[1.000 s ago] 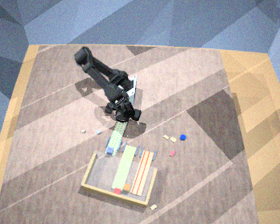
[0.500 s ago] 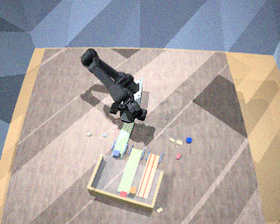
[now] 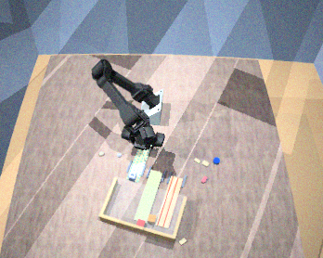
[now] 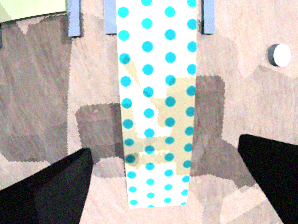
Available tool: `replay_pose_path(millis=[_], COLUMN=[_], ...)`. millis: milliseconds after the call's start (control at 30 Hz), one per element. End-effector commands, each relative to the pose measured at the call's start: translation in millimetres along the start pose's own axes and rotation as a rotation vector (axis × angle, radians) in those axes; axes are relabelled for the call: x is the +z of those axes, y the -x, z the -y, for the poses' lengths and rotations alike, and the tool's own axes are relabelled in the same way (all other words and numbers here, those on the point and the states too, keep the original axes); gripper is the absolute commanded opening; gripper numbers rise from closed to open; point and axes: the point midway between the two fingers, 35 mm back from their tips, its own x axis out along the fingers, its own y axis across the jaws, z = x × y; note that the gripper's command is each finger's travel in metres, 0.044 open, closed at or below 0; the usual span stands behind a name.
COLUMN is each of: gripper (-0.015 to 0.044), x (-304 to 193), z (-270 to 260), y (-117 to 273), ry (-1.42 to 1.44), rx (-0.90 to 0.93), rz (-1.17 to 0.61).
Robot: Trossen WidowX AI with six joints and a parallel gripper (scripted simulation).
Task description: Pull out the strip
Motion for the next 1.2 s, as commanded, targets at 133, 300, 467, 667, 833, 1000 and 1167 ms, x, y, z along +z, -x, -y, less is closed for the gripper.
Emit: replay_pose_path(millis=[133, 300, 467, 667, 833, 1000, 1167], gripper=[0.044, 0.044, 0.044, 0.044, 0.044, 0.044, 0.044], x=[29, 47, 65, 87, 105, 123, 141], z=[1, 2, 3, 5, 6, 7, 9], y=[4, 6, 9, 12, 14, 16, 17], ry=[0.005, 0.004, 0.003, 0.002, 0.002, 0.001, 0.0], rx=[-0.006, -0.005, -0.005, -0.005, -0.005, -0.005, -0.005], rz=[0.001, 0.002, 0.003, 0.004, 0.004, 0.005, 0.006])
